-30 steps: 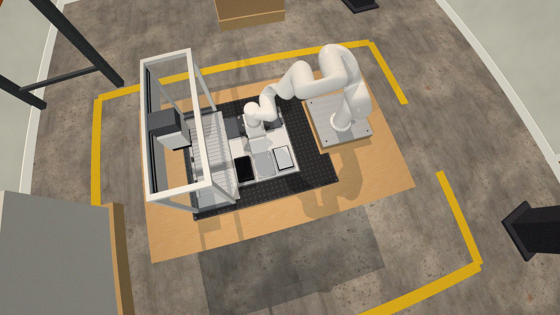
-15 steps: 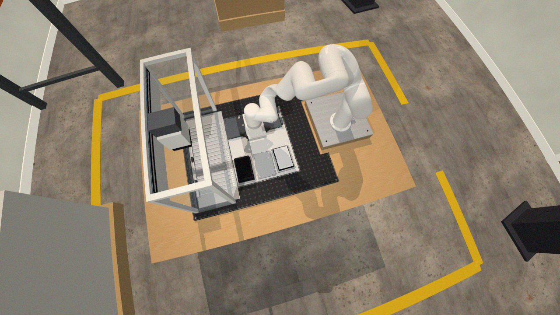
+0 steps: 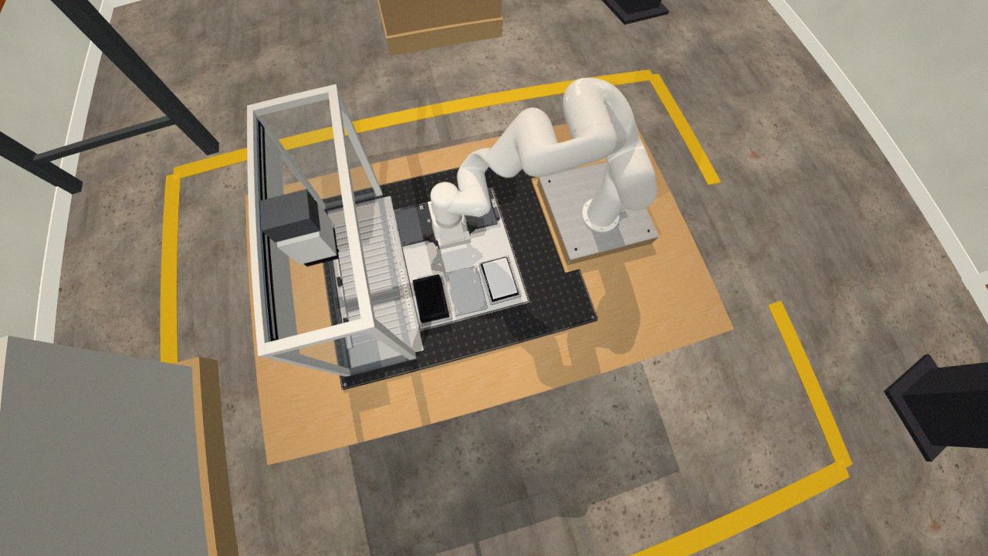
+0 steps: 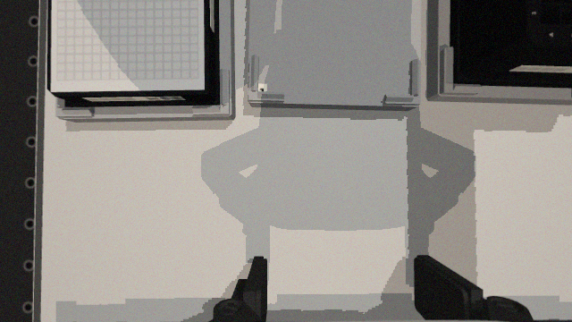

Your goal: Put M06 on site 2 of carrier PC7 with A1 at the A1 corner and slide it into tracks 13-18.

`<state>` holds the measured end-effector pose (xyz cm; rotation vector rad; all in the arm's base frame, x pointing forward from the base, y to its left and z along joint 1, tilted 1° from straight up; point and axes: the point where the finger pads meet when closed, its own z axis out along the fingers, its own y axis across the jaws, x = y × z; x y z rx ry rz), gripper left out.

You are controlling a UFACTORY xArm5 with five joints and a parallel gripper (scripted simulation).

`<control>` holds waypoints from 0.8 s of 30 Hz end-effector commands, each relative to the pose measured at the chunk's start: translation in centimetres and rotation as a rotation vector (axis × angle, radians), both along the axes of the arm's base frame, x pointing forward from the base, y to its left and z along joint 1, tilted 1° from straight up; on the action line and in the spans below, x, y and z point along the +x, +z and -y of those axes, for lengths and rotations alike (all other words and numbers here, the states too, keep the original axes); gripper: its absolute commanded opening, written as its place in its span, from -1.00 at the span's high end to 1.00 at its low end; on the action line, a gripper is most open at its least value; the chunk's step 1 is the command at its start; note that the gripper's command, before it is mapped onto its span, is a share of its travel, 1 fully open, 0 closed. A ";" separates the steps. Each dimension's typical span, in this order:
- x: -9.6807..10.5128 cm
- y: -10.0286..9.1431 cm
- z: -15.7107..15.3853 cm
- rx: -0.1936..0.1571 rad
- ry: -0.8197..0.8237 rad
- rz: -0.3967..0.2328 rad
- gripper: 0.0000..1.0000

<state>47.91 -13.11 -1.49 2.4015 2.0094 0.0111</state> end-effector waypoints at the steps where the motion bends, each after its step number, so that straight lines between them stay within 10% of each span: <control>1: 0.2 0.8 0.0 -0.001 0.000 0.005 -1.00; 24: 0.1 4.0 0.0 -0.001 0.000 0.005 -1.00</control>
